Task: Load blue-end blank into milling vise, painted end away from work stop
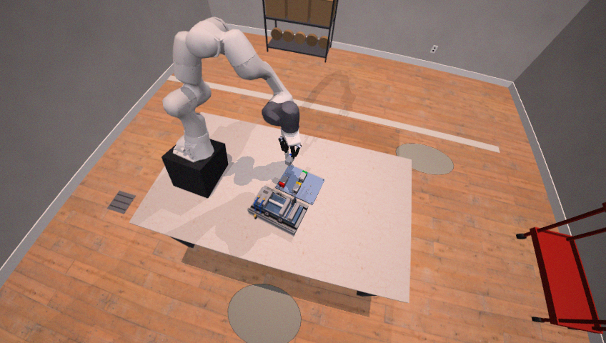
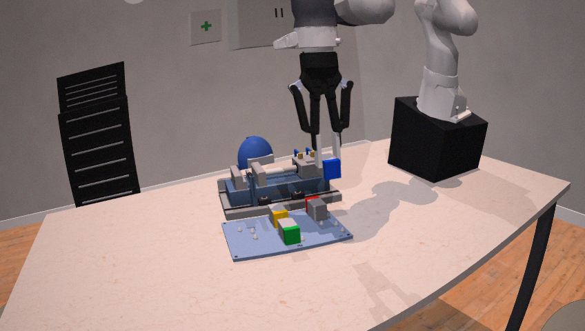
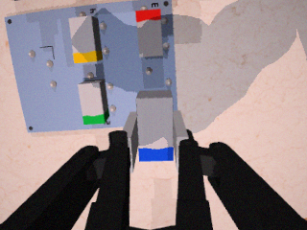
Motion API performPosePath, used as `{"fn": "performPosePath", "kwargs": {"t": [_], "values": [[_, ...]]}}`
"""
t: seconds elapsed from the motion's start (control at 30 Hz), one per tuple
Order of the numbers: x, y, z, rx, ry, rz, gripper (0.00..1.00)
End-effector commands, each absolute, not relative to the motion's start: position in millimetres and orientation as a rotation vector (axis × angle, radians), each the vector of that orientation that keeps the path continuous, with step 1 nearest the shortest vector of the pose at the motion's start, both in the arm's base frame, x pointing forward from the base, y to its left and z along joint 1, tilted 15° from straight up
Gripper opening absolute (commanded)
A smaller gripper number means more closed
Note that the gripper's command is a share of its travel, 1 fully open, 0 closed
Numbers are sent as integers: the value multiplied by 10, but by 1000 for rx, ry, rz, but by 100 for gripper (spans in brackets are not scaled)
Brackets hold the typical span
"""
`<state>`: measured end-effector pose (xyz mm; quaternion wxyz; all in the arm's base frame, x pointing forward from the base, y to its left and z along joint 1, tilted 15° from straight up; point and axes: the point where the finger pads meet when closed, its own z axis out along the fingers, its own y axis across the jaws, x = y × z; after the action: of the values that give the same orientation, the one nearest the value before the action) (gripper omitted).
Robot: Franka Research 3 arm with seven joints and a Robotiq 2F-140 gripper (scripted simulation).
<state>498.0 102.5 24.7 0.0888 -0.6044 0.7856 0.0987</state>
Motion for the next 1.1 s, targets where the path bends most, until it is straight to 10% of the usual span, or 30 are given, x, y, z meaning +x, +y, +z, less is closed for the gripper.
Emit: {"fn": "performPosePath", "kwargs": {"t": [0.0, 1.07], "values": [[4996, 1021, 238, -1582, 2510, 313, 0], [4998, 1019, 244, -1238, 2721, 352, 0]]}}
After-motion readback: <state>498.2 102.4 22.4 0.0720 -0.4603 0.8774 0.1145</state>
